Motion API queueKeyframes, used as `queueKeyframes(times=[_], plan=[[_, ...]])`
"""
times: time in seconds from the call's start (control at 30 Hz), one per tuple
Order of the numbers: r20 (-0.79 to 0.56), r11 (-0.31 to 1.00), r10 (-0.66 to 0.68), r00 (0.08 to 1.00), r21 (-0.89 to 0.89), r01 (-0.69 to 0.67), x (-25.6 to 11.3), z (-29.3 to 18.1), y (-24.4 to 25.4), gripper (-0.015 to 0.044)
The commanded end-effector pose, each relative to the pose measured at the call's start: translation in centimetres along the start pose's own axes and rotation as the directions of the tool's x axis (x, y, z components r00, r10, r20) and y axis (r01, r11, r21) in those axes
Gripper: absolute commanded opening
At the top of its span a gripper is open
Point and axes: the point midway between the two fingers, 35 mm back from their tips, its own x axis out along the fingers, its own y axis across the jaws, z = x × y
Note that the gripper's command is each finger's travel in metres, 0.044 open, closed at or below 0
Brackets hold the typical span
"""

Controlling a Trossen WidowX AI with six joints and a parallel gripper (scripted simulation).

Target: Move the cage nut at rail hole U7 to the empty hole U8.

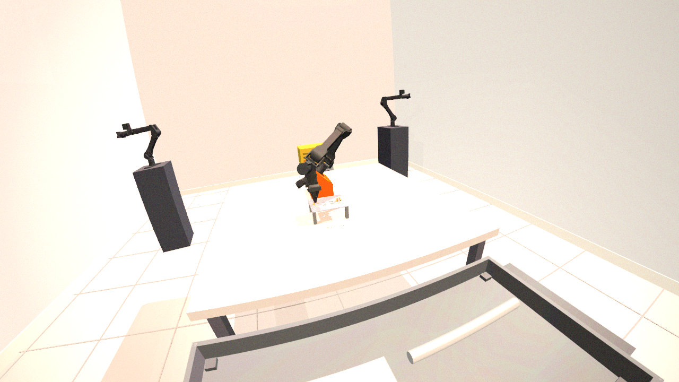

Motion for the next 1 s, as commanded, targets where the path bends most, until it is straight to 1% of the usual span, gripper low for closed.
queueKeyframes(times=[0.0,0.97], plan=[[0.004,1.0,-0.007,1.0,-0.008,0.007,-0.05,0.03,0.23,0.0026],[0.004,0.999,-0.045,0.999,-0.008,0.045,0.01,0.02,0.4,0.0026]])
